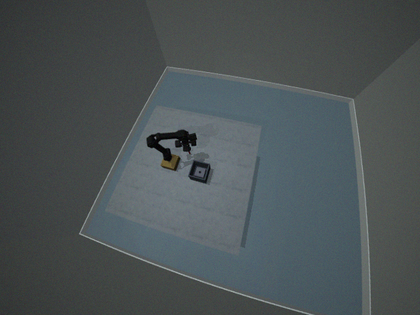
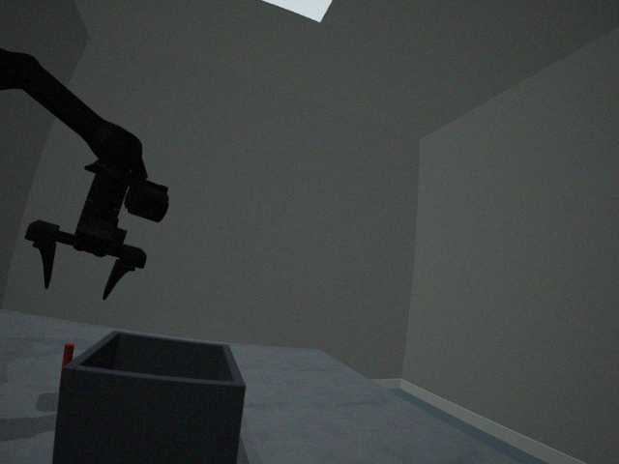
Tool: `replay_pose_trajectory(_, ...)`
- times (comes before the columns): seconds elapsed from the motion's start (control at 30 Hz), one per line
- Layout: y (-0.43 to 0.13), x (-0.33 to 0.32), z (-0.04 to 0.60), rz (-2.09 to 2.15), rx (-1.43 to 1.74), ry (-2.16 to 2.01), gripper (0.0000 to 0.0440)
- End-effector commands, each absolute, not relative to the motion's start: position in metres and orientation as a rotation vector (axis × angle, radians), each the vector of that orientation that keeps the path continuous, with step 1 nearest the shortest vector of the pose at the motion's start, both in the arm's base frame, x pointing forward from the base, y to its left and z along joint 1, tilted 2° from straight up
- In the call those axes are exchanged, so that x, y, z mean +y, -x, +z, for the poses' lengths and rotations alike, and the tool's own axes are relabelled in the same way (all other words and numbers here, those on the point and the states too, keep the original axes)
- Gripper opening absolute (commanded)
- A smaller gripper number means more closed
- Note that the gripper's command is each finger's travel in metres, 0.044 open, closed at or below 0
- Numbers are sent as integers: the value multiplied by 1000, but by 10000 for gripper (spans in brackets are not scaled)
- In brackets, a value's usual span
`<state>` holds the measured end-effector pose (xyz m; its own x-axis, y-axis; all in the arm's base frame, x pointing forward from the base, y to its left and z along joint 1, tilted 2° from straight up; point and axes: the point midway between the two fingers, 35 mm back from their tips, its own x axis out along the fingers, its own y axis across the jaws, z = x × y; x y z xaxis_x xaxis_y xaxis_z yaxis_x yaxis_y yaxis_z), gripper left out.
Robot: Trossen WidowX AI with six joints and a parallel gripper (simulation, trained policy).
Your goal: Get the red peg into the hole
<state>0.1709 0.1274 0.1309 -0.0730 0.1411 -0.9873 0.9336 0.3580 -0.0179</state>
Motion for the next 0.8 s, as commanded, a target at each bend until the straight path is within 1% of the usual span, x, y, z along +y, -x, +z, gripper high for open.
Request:
replay_pose_trajectory(0.0, -166, 127, 117, -950, 1505, -993, 440)
replay_pose_trajectory(0.4, -165, 122, 70, -1045, 1474, -940, 439)
replay_pose_trajectory(0.77, -167, 118, 34, -1076, 1431, -938, 425)
